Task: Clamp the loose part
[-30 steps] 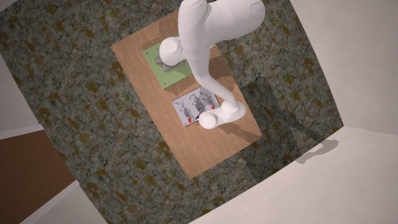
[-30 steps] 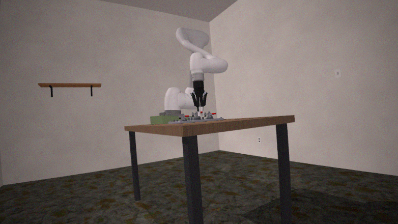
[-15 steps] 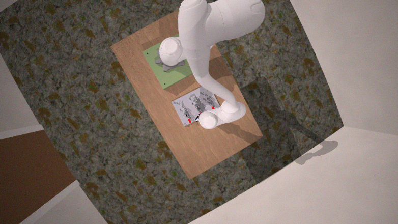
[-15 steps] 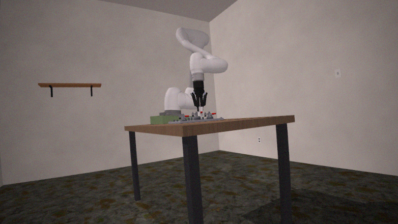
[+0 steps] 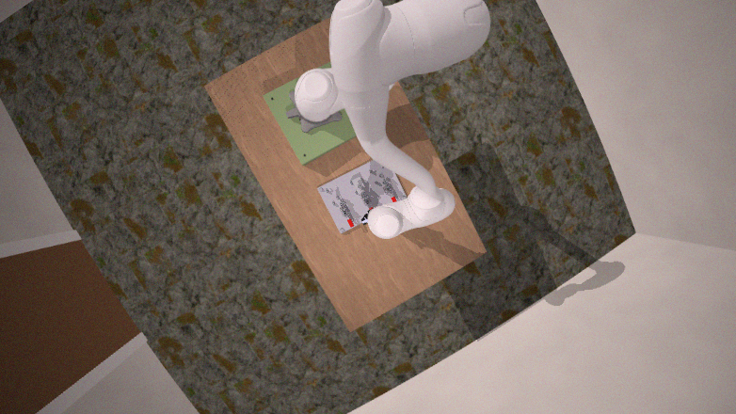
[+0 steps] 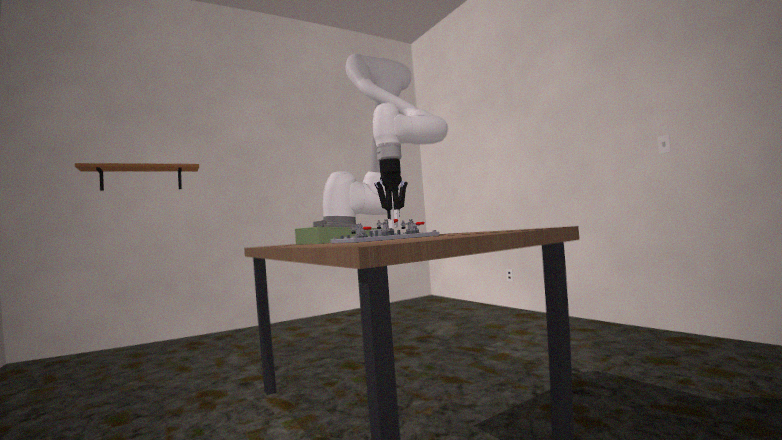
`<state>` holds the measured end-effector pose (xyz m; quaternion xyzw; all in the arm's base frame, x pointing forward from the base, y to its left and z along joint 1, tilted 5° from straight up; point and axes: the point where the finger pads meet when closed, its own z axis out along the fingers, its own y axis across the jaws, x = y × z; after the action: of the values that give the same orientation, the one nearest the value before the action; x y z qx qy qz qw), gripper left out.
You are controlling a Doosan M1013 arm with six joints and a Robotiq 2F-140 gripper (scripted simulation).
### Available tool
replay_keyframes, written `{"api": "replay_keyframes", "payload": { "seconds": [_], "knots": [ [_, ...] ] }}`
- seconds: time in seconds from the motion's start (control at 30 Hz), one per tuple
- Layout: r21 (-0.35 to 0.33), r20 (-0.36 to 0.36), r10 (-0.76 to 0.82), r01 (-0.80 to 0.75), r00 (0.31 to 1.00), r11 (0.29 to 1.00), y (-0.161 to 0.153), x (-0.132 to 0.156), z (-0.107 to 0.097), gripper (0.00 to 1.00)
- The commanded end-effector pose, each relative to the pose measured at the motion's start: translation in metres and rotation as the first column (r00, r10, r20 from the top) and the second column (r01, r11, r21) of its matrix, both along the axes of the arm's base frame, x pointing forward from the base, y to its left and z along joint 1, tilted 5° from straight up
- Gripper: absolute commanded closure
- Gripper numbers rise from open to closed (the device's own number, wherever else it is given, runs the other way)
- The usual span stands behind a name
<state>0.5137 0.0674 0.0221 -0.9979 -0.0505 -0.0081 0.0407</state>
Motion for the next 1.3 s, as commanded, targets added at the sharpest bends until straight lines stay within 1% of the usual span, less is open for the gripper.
{"api": "replay_keyframes", "payload": {
  "seconds": [0.0,0.53,1.27],
  "knots": [
    [0.001,-0.004,0.002,-0.002,1.000,1.000,0.0032,-0.0011,-0.0031,0.90],
    [0.001,-0.004,0.002,-0.002,1.000,1.000,0.0040,0.0016,-0.0092,0.90],
    [0.001,-0.004,0.002,-0.002,1.000,1.000,0.0040,0.0017,-0.0094,0.90]
  ]
}}
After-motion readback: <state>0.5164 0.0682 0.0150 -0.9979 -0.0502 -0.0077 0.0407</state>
